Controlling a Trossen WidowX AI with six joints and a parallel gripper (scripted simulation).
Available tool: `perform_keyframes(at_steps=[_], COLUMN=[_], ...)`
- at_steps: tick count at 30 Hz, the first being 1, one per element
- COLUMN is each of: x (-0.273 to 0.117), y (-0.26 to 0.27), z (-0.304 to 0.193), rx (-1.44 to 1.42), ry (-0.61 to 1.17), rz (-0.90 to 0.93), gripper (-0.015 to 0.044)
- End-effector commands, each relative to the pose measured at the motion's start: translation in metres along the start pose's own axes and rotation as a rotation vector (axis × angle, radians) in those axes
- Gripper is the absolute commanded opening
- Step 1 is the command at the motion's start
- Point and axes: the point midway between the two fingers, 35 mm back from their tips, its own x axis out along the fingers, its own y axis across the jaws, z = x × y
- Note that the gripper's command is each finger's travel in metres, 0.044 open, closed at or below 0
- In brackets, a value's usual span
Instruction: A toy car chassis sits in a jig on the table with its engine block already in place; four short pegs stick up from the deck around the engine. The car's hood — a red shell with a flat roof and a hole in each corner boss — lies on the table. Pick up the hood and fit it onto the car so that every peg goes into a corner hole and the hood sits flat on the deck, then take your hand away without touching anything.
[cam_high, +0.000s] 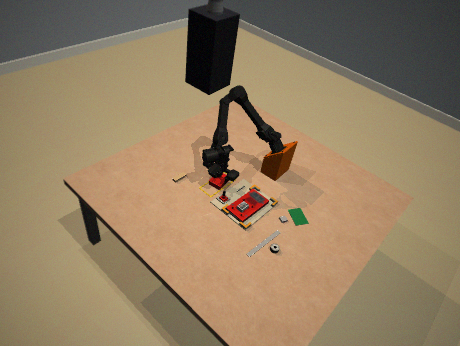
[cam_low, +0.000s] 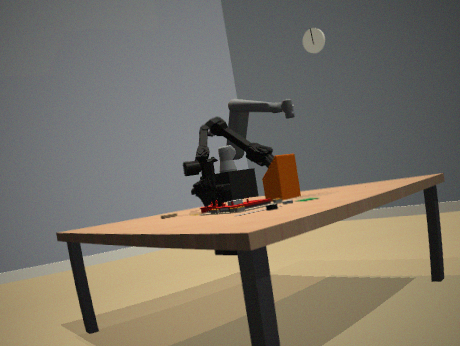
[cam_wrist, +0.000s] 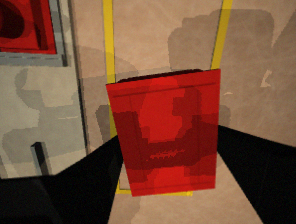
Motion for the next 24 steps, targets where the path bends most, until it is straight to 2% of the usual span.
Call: perform_keyframes(at_steps=[1,4,15,24], x=[0.000,0.000,-0.010,-0.031], y=[0.000,0.000,0.000,0.000], z=[0.000,0.000,0.000,0.001], rx=[0.001,0.001,0.000,0.000], ry=[0.001,0.001,0.000,-0.001], rz=[-0.001,-0.001,0.000,0.001], gripper=[0.0315,0.0295,0.0006,0.0000])
